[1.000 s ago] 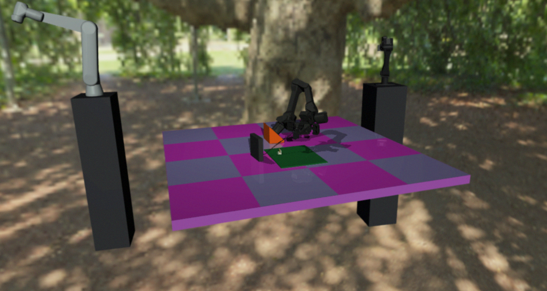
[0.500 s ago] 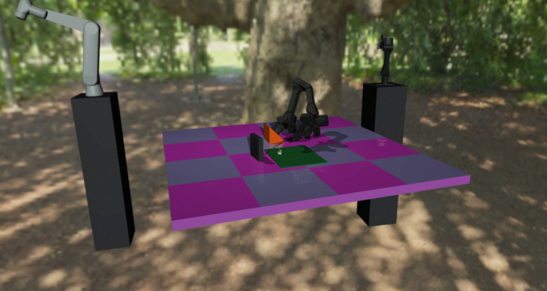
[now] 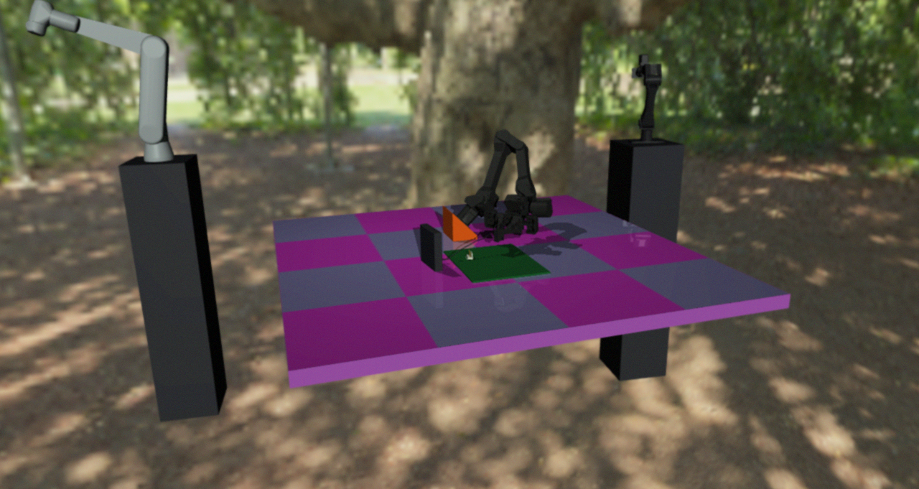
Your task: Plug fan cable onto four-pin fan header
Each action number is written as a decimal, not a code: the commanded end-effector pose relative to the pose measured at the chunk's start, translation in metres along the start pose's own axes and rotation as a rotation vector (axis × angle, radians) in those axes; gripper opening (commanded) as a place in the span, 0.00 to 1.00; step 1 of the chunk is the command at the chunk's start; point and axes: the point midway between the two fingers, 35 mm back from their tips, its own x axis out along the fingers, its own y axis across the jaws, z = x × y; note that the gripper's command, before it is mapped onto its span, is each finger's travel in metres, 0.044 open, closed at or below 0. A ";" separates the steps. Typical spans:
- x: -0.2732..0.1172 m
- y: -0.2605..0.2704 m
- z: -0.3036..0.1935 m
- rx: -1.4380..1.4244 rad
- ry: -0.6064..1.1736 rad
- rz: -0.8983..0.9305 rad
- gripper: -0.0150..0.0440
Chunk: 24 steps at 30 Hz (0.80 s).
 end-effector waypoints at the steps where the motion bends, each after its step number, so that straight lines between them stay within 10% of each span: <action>1: 0.001 0.000 -0.003 0.006 -0.005 0.000 0.25; 24: 0.005 0.000 -0.023 0.007 -0.004 0.000 0.25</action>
